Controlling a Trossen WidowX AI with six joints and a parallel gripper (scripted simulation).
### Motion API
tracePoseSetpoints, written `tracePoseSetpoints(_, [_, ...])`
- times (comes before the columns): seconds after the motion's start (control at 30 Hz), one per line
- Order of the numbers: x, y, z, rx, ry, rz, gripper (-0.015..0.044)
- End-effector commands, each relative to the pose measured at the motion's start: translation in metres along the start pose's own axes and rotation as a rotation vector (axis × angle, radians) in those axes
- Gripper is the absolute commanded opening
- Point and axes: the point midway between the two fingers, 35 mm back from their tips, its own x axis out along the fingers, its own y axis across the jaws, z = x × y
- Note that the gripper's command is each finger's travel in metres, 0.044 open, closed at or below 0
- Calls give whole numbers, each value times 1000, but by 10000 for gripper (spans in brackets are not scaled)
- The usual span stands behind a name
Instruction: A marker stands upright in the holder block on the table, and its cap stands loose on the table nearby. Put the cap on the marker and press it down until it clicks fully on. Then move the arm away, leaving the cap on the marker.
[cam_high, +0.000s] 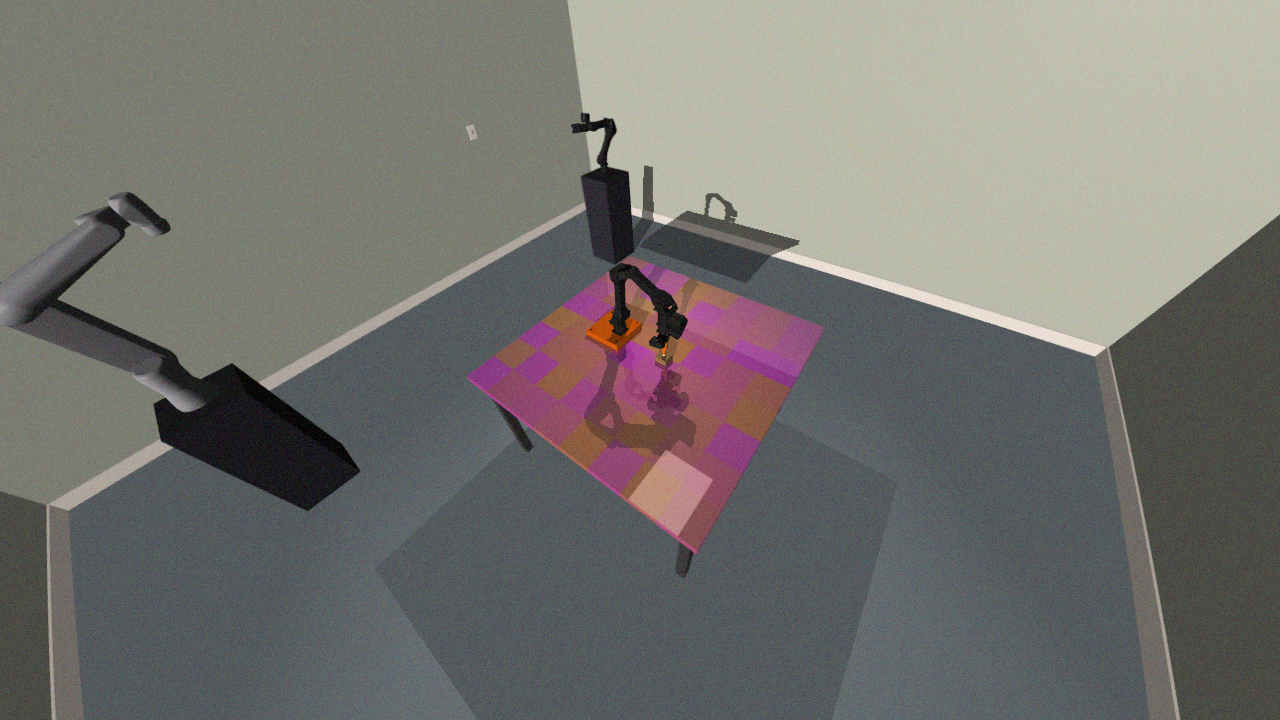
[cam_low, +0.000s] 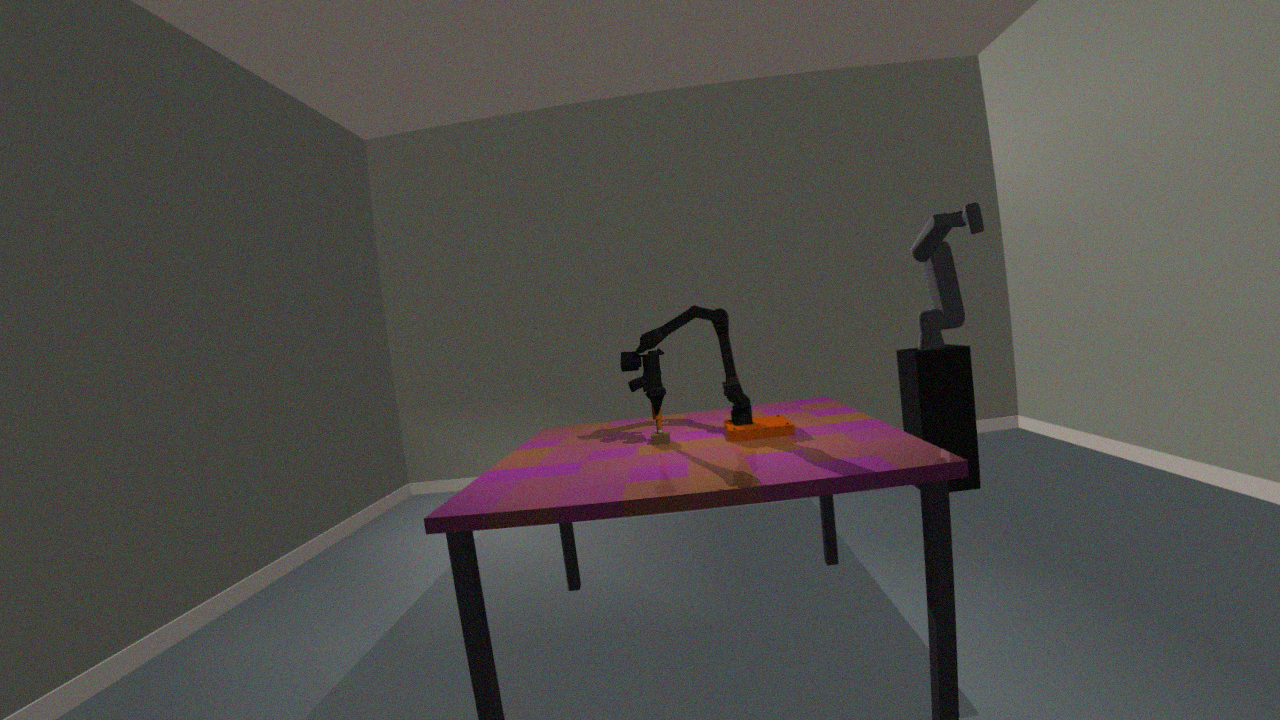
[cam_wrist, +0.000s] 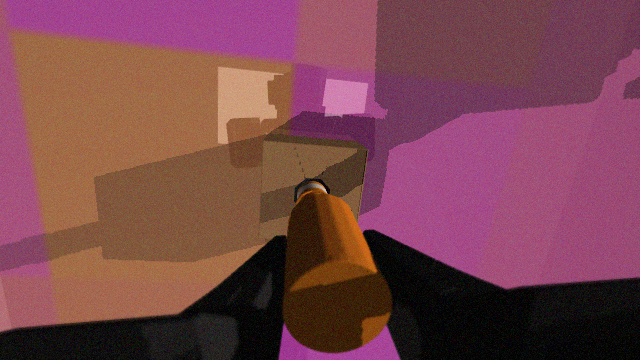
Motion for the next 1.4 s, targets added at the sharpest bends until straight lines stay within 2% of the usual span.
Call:
tracePoseSetpoints(0.0, [13,1,-1,4,6,4,0])
tracePoseSetpoints(0.6, [34,1,-3,4,6,4,0])
tracePoseSetpoints(1.17, [30,0,-1,0,-7,-1,440])
tracePoseSetpoints(1.27, [21,0,0,0,-7,0,440])
tracePoseSetpoints(1.37, [-22,0,2,0,-7,0,440])
